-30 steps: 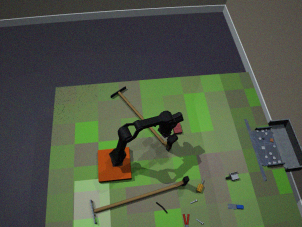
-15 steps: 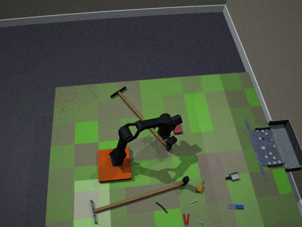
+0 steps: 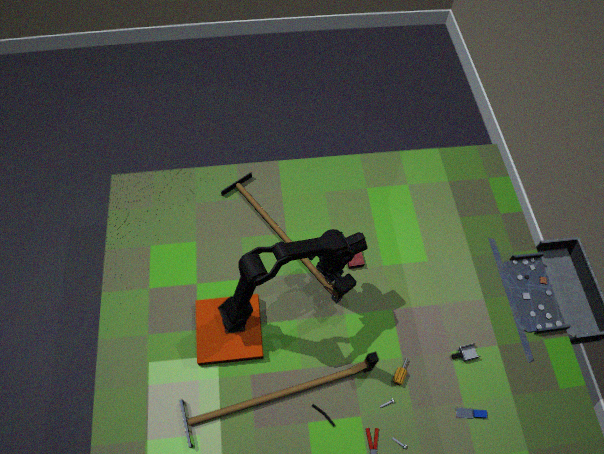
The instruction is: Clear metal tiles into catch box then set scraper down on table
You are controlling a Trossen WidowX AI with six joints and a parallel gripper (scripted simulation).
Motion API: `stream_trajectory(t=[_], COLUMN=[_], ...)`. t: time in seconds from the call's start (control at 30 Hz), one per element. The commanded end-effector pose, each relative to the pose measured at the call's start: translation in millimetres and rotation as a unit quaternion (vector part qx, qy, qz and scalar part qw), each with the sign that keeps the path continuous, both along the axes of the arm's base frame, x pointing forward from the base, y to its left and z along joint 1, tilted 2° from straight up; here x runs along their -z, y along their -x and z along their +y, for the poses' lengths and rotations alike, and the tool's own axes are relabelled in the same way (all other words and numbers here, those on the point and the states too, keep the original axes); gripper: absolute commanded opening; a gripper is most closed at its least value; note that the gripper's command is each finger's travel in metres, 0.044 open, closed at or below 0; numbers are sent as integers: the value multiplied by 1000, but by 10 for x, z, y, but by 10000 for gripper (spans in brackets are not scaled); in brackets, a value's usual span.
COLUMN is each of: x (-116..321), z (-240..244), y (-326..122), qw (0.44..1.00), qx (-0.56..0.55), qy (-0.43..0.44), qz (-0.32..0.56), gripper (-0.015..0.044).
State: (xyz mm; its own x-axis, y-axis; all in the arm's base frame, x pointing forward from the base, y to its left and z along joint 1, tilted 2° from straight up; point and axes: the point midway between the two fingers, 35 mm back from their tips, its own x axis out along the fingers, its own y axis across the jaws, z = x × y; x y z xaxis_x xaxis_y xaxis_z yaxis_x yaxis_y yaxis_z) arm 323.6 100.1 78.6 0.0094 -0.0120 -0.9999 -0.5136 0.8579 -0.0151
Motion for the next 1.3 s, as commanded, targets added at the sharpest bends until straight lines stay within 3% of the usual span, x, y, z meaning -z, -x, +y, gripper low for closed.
stream_trajectory(t=[0.0,1.27], x=[-8,-13], z=[-39,-236], y=[-35,-187], qw=[1000,1000], qx=[-1,-8], qy=[1,-2], qz=[-2,-1], gripper=[0,0])
